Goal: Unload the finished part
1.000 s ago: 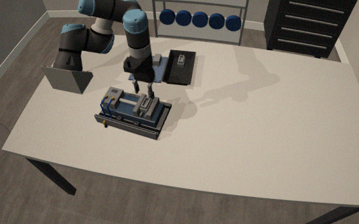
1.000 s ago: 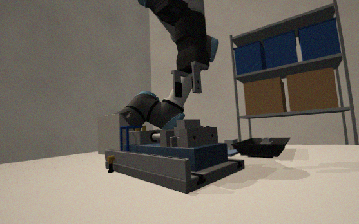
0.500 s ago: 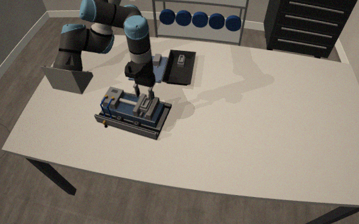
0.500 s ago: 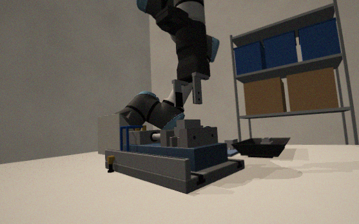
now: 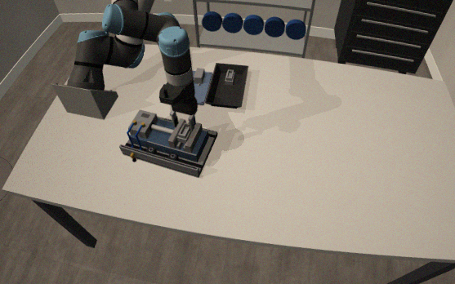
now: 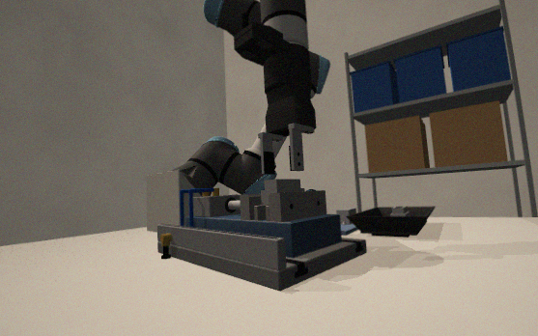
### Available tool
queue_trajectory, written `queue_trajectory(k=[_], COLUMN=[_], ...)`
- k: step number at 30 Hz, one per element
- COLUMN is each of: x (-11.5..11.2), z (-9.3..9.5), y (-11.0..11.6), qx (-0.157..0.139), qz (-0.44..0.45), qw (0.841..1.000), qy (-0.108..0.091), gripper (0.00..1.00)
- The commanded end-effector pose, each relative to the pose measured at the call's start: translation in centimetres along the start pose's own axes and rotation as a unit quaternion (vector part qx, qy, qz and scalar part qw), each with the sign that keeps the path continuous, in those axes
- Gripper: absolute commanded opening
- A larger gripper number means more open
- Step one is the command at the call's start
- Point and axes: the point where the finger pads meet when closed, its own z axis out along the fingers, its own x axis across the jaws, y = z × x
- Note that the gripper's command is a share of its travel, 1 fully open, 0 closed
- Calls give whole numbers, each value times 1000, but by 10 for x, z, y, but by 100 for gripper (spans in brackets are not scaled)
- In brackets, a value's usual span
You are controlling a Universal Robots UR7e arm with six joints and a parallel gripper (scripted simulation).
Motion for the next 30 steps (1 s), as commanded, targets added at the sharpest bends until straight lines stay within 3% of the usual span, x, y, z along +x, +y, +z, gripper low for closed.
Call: queue_trajectory(k=[1, 30], x=[0, 0], z=[4, 7], y=[0, 0], qx=[0, 0], qz=[0, 0], qw=[1000, 1000], qy=[-1, -1], gripper=[100, 100])
